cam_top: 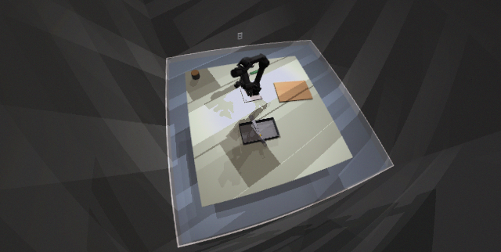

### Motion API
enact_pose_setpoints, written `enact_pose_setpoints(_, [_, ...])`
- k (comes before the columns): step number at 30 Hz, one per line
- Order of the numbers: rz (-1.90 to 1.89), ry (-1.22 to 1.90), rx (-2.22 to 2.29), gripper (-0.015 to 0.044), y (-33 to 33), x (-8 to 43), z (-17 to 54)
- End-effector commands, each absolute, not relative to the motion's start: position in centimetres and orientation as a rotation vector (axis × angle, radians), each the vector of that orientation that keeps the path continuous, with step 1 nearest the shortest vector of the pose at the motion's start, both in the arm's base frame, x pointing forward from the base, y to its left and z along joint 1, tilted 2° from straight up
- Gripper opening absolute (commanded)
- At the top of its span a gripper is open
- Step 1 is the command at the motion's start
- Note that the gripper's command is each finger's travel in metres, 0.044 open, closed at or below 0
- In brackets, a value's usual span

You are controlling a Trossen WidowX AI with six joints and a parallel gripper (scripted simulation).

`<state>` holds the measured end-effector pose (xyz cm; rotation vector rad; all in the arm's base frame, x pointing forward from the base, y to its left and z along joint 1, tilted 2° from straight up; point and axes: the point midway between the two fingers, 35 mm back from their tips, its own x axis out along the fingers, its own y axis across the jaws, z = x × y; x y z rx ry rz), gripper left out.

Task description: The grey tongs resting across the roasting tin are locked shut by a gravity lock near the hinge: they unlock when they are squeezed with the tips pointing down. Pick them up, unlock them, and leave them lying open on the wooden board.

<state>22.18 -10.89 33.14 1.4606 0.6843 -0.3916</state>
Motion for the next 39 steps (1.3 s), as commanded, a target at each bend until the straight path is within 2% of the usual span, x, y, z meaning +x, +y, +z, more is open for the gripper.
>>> enact_pose_setpoints(1, [-0.393, 0.689, 1.454, 0.0374, -10.9, 22.2, 33.1])
enact_pose_setpoints(5, [-0.410, 0.769, 1.357, 0.0269, -11.3, 23.6, 31.7])
enact_pose_setpoints(6, [-0.410, 0.803, 1.313, 0.0260, -11.4, 24.2, 31.1])
enact_pose_setpoints(17, [-0.374, 1.231, 0.502, 0.0260, -8.8, 34.3, 21.6])
enact_pose_setpoints(28, [-0.242, 1.409, -0.599, 0.0260, -0.2, 42.6, 12.8])
enact_pose_setpoints(39, [-0.240, 1.409, -0.621, 0.0260, -0.5, 42.6, 12.7])
